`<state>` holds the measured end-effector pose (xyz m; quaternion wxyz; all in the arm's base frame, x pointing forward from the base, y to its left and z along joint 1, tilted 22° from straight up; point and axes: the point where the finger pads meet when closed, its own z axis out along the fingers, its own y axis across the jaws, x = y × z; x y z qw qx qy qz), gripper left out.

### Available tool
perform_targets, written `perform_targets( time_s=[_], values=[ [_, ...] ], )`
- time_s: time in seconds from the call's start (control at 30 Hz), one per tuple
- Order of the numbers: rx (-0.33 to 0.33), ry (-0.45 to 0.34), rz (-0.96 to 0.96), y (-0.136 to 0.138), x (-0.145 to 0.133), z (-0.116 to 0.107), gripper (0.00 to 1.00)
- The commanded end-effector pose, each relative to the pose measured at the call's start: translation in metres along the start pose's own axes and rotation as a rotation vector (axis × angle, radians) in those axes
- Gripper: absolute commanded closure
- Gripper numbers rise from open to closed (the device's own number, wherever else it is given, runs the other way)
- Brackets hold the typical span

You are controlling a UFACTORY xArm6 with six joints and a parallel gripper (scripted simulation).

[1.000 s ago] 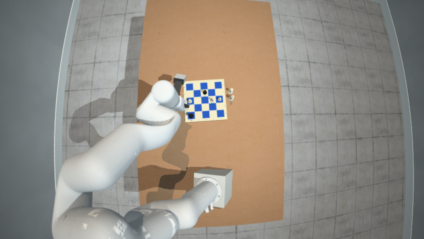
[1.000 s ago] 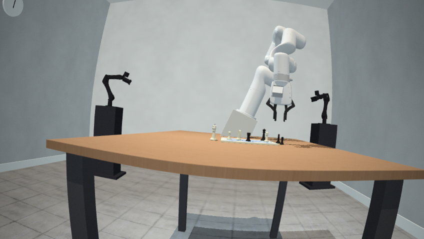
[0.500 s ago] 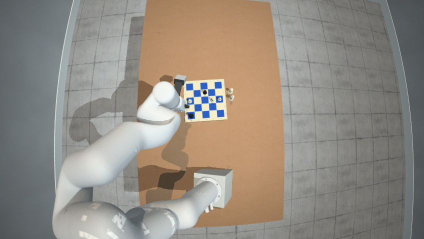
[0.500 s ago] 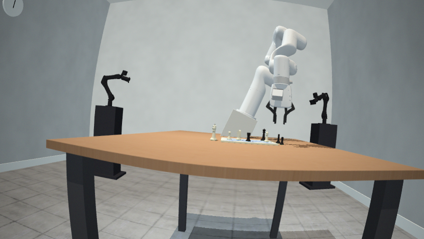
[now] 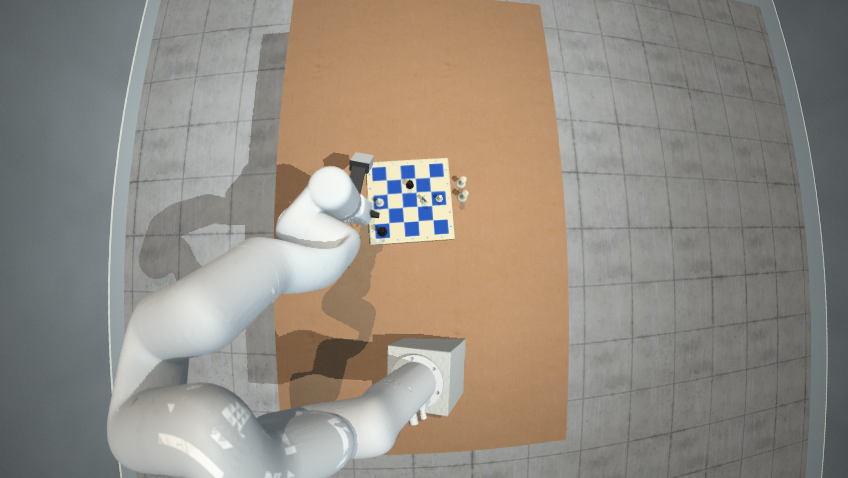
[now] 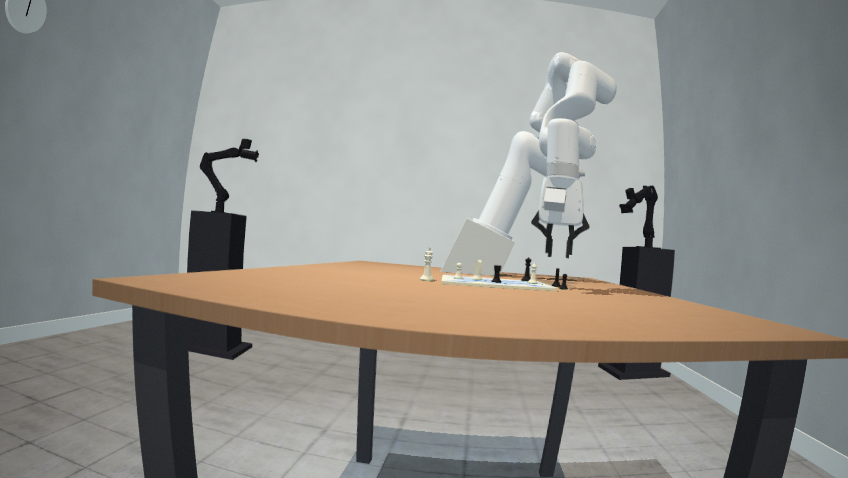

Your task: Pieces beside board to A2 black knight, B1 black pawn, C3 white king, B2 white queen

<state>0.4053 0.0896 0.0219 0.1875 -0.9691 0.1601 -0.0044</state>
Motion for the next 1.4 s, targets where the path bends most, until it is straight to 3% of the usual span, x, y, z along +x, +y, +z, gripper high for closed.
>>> perform_targets(
  time_s=[0.0, 1.37],
  values=[
    [0.002, 0.003, -0.001, -0.001, 0.001, 0.006, 0.63],
    [0.002, 0.003, -0.001, -0.001, 0.001, 0.017, 0.63]
  ],
)
